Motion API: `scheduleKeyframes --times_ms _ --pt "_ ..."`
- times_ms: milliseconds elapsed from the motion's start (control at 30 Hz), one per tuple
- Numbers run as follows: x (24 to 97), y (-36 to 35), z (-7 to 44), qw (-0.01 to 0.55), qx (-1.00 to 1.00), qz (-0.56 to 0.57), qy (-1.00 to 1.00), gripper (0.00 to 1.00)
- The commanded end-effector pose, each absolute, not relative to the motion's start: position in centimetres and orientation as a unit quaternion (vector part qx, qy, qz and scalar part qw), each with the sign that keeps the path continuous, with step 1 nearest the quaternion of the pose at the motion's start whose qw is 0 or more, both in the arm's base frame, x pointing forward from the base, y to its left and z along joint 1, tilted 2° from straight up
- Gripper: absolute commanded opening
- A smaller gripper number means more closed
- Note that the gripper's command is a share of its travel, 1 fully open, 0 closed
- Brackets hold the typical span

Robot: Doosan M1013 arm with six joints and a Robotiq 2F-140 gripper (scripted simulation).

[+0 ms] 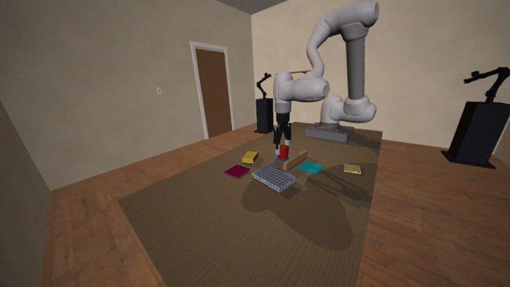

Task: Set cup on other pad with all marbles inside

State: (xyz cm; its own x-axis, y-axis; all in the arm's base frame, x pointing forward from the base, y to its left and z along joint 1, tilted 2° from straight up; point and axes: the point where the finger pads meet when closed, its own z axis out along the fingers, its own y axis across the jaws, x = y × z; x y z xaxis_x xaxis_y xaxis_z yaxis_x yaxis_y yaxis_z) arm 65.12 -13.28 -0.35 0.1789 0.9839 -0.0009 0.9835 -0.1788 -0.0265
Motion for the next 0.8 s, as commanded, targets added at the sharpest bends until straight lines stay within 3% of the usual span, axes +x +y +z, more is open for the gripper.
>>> scheduleKeyframes --times_ms 0,767 --pt "65.2 -12.9 -1.8 0.010 -0.766 0.008 -0.643 0.59" --pt "65.3 -12.8 -3.3 0.010 -0.766 0.008 -0.643 0.59"
